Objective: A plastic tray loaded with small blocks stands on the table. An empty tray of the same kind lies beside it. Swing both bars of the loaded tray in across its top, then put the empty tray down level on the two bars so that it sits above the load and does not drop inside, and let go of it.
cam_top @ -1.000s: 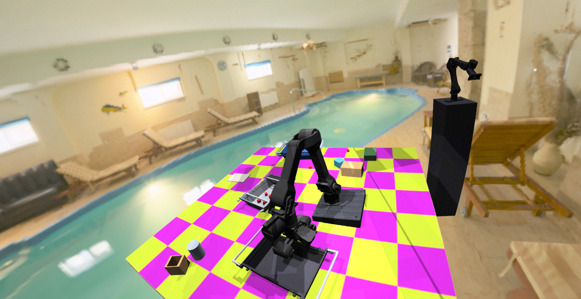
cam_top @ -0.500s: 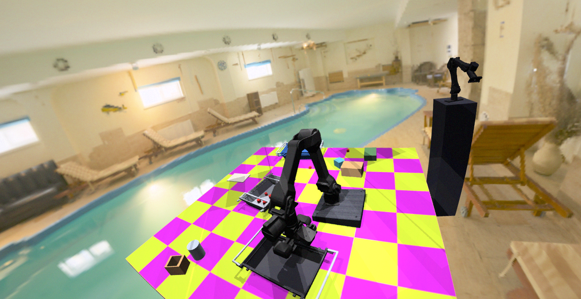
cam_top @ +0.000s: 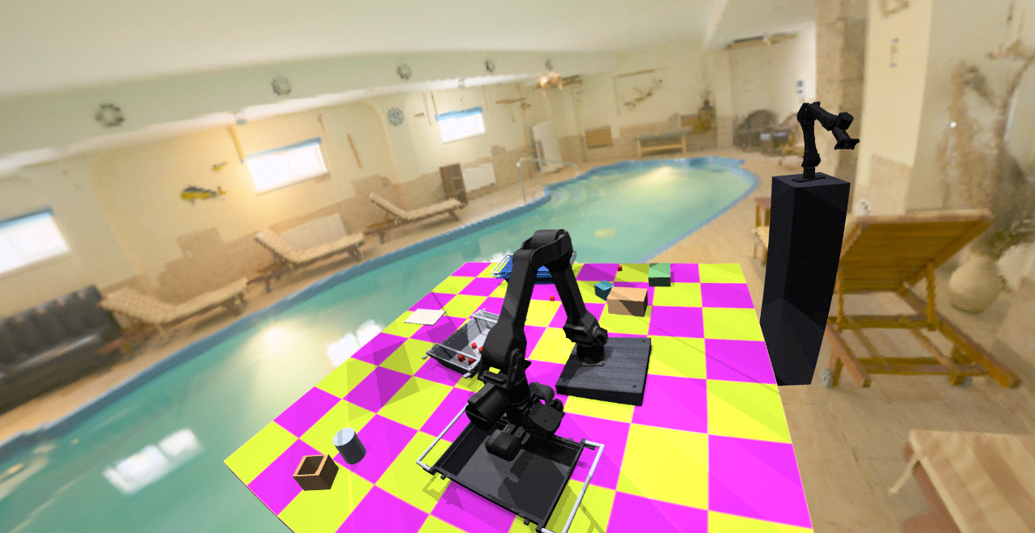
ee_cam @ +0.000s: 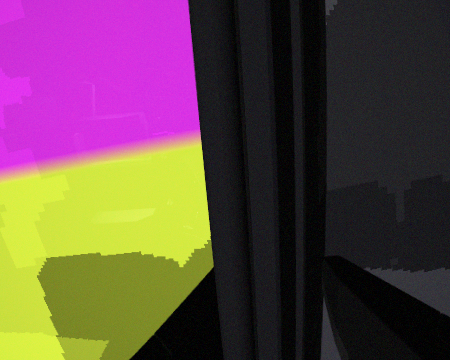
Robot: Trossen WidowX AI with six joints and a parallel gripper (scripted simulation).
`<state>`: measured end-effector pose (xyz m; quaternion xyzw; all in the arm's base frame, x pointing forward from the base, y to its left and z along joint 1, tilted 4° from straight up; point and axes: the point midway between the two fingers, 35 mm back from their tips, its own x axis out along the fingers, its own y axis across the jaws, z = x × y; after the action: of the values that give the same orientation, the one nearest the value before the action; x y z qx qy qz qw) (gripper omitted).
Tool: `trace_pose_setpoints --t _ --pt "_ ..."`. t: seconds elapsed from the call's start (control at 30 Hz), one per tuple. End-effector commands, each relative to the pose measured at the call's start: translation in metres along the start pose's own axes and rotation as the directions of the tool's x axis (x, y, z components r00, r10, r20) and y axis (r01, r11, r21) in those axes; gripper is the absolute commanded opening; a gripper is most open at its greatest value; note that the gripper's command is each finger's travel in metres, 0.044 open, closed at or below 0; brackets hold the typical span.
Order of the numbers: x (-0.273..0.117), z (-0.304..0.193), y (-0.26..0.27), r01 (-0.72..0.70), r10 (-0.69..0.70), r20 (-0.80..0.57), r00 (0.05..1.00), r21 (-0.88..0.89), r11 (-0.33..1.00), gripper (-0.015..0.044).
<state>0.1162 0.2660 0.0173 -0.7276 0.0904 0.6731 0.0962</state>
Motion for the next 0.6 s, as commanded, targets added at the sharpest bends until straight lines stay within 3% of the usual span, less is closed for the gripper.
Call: trace_pose_setpoints --t 0.0,0.33,0.57 --pt "0.001 0.000 0.002 -0.007 0.007 -0.001 1.000 -0.006 1.000 0.0088" --pt "0.000 0.000 0.002 -0.007 0.007 -0.001 1.000 -0.006 1.000 0.0021" --pt "-0.030 0.000 -0.002 -0.007 0.007 -0.001 1.000 -0.006 1.000 0.0000"
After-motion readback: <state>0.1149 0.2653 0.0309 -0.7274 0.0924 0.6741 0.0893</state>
